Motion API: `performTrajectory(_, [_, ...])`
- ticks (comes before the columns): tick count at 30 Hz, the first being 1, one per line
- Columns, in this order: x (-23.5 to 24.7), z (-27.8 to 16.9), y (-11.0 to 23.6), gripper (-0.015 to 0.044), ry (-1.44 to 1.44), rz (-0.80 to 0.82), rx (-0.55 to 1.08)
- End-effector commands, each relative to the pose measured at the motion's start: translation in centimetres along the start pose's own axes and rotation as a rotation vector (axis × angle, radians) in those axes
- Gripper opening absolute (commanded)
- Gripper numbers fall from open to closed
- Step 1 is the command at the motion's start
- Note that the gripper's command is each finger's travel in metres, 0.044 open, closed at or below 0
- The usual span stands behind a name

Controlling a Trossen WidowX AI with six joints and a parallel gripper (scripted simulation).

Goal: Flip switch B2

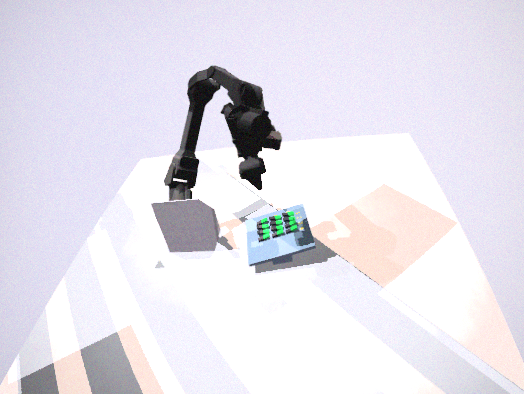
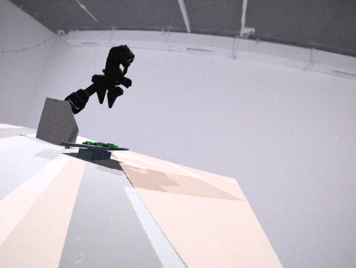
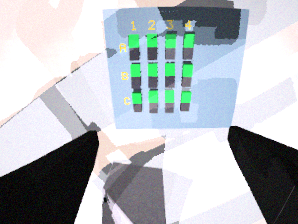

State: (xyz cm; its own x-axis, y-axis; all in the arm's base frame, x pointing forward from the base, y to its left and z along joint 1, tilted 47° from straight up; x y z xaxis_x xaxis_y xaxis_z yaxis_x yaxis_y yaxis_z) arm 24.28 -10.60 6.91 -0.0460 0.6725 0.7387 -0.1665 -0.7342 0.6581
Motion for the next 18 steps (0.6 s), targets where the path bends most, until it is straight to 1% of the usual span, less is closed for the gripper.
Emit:
performTrajectory(1, [0.0,0.0,-0.2,0.0374,0.0,-0.001,-0.001])
performTrajectory(3, [0.0,0.1,-1.9,0.0321,-0.003,-0.009,-0.005])
performTrajectory(8, [0.5,-0.5,-8.0,0.019,-0.01,-0.016,-0.026])
performTrajectory(10, [0.6,-0.7,-8.8,0.0138,-0.01,-0.015,-0.028])
performTrajectory(14, [0.6,-0.7,-9.0,0.0033,-0.01,-0.015,-0.03])
performTrajectory(15, [0.6,-0.6,-9.6,0.0006,-0.01,-0.015,-0.034])
performTrajectory(18, [0.6,-0.7,-12.1,0.0,-0.01,-0.011,-0.053])
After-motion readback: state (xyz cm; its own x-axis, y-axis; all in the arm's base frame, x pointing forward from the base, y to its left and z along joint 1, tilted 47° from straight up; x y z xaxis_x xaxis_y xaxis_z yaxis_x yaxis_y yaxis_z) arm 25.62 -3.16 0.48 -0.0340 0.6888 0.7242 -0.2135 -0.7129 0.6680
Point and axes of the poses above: the point midway between the two fingers, 35 mm back from their tips, its own y axis back along the fingers, its own x axis across the jaws, z = x × y, the point moved 1 cm from there along y, back along the fingers, and after that the axes turned 6 degrees about -y, right-handed, at the moved point
